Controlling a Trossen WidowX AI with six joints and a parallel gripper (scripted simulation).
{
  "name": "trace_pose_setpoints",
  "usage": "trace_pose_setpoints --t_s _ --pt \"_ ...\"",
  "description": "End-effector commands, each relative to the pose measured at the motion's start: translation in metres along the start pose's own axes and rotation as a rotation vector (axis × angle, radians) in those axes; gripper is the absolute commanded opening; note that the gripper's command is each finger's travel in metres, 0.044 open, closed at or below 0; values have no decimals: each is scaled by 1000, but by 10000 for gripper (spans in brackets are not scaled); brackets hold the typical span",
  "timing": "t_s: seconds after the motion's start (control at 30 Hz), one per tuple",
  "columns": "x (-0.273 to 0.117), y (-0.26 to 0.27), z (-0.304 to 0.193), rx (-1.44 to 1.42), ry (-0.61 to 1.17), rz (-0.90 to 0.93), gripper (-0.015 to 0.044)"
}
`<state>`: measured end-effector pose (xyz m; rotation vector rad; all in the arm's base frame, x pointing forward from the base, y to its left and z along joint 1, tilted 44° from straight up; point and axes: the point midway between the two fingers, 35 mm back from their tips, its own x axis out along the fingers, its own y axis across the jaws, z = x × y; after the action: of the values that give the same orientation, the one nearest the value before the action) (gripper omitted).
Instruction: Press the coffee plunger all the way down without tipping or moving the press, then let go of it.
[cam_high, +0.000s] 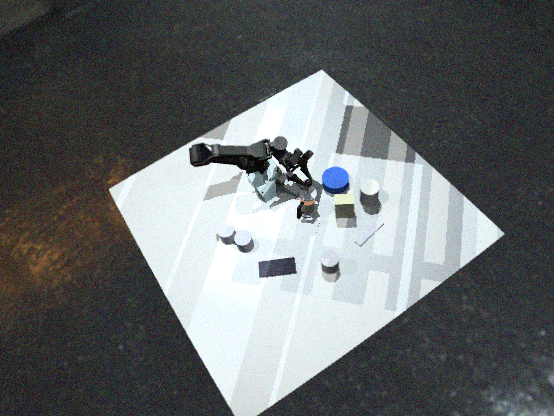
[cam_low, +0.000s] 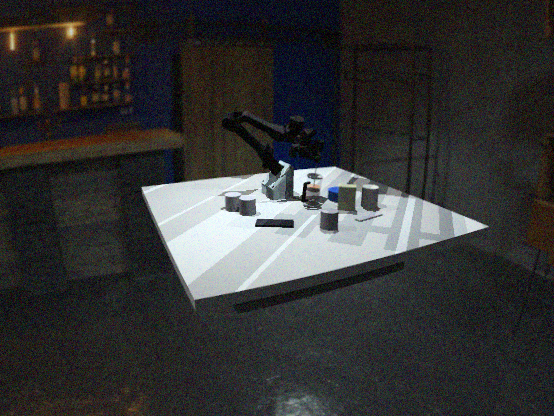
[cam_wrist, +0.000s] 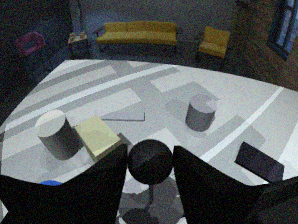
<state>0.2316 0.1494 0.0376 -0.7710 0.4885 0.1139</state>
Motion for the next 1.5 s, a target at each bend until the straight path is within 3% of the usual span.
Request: trace_pose_setpoints --t_s 0.0,1.47 --pt "8 0 -31 -54 66 2 122" --pt "37 1 -36 -56 58 -6 122"
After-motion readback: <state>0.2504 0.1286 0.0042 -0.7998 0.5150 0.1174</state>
